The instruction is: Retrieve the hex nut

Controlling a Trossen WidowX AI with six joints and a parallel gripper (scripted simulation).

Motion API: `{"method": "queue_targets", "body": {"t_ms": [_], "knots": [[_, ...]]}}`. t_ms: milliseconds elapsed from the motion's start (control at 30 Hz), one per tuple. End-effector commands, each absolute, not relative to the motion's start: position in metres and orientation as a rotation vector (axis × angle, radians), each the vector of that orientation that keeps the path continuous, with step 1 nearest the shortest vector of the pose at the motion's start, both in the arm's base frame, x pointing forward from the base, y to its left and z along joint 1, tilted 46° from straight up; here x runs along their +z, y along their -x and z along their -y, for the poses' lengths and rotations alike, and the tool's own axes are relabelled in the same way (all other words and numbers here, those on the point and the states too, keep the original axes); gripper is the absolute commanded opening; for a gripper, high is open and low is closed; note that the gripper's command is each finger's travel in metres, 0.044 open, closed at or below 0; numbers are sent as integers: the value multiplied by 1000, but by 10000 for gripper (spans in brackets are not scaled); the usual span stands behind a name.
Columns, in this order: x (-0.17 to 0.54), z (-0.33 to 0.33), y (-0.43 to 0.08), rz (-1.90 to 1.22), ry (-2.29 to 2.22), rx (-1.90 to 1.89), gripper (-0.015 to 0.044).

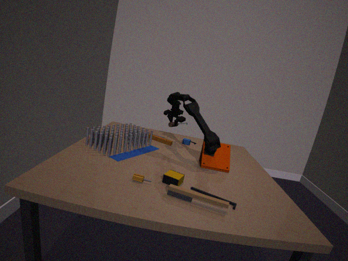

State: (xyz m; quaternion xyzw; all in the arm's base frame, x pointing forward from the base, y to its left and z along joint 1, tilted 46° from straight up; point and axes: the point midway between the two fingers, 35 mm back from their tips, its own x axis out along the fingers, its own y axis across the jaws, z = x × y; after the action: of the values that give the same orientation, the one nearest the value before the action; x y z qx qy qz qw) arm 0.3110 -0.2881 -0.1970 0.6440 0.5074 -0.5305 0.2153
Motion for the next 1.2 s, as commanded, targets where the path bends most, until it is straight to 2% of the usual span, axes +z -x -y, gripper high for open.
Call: {"method": "queue_targets", "body": {"t_ms": [0, 1167], "knots": [[-200, 286, -311, -1406, -1788, -1476, 0], [-223, 267, -312, -1402, -1795, -1489, 0]]}}
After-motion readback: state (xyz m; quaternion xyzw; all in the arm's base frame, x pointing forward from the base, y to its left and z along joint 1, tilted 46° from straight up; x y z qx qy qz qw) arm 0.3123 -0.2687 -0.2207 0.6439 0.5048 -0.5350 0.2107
